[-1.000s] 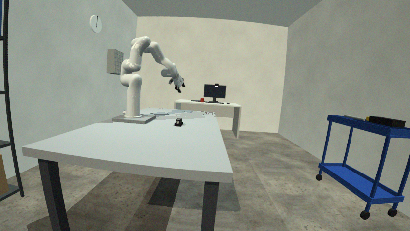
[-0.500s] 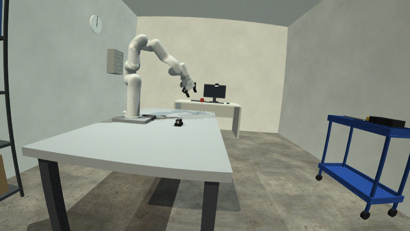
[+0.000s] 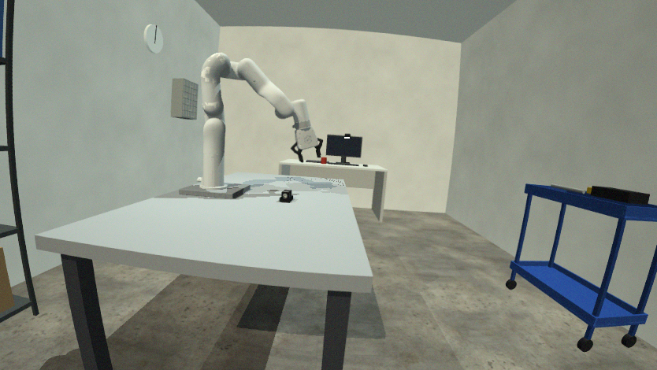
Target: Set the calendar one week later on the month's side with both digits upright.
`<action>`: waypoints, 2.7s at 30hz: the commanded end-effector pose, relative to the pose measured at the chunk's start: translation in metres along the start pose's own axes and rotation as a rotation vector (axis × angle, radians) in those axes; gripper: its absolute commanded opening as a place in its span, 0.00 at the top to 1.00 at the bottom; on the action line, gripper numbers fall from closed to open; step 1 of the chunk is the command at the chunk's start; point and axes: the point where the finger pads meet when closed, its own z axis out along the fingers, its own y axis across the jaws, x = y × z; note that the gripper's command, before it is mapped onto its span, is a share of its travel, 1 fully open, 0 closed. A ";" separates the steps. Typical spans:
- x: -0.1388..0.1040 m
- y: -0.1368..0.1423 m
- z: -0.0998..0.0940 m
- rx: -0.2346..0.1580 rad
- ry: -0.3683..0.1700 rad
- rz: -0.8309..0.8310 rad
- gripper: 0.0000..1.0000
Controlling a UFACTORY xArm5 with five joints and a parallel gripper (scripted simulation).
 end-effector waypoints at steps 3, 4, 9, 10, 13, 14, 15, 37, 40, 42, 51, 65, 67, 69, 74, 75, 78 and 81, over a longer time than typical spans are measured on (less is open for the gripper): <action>-0.060 -0.035 -0.003 0.079 -0.031 0.121 0.00; -0.060 -0.035 -0.003 0.079 -0.031 0.121 0.00; -0.104 -0.076 -0.006 0.157 -0.046 0.243 0.00; -0.120 -0.094 -0.008 0.189 -0.049 0.295 0.00; -0.132 -0.111 -0.010 0.216 -0.051 0.340 0.00; -0.141 -0.125 -0.012 0.239 -0.052 0.379 0.00; -0.148 -0.137 -0.014 0.257 -0.051 0.410 0.00; -0.161 -0.160 -0.018 0.292 -0.049 0.472 0.00; -0.160 -0.160 -0.018 0.292 -0.050 0.477 0.00; -0.159 -0.160 -0.018 0.292 -0.052 0.489 0.00; -0.145 -0.163 -0.021 0.289 -0.081 0.688 0.00; -0.116 -0.173 -0.025 0.273 -0.148 1.129 0.00; -0.112 -0.175 -0.026 0.270 -0.158 1.198 0.00; -0.110 -0.176 -0.026 0.269 -0.161 1.218 0.00; -0.099 -0.181 -0.027 0.259 -0.188 1.394 0.00; -0.097 -0.182 -0.027 0.257 -0.193 1.425 0.00; -0.093 -0.184 -0.028 0.252 -0.204 1.496 0.00; -0.085 -0.188 -0.028 0.242 -0.224 1.628 0.00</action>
